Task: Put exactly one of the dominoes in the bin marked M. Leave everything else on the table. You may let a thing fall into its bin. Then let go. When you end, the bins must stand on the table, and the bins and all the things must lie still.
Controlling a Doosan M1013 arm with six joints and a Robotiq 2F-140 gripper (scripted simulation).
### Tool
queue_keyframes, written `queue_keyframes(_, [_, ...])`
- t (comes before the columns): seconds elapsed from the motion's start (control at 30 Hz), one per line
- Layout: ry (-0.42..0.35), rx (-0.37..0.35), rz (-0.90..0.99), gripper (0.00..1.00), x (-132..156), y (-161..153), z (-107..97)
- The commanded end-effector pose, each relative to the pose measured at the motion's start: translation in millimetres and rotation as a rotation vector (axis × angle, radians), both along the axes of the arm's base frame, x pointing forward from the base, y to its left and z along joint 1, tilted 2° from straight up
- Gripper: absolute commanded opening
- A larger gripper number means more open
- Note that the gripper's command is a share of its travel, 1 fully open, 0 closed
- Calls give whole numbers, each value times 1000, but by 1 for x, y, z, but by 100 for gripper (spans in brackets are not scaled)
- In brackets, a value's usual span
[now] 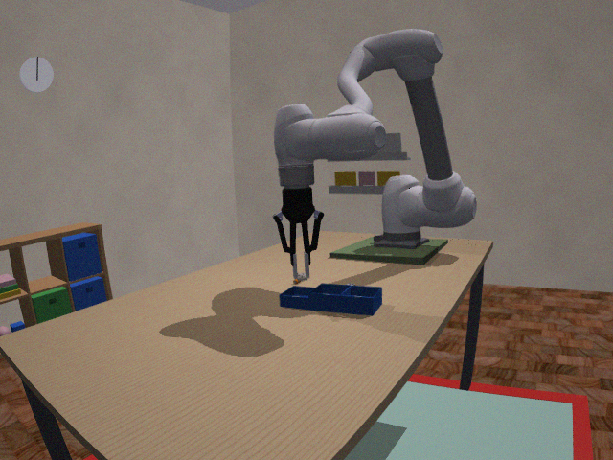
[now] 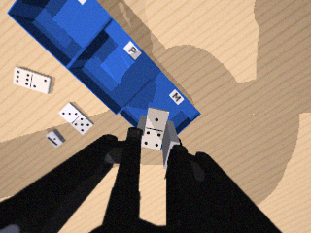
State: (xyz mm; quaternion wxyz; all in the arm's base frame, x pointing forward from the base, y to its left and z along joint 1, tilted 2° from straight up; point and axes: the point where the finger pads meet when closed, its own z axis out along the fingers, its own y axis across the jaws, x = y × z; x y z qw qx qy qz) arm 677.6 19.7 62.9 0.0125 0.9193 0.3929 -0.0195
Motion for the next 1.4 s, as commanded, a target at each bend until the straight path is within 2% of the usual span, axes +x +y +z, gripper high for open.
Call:
queue_keyframes(0.0, [8,12,156,13,4,2,0])
queue_keyframes(0.13, [14,14,324,13,4,2,0])
queue_keyframes(0.2, [14,14,324,13,4,2,0])
queue_keyframes(0.23, [18,20,440,13,4,2,0])
queue_keyframes(0.7, [36,37,980,13,4,2,0])
queue_keyframes(1.17, [36,37,980,13,4,2,0])
queue_keyframes(1.37, [36,37,980,13,4,2,-8])
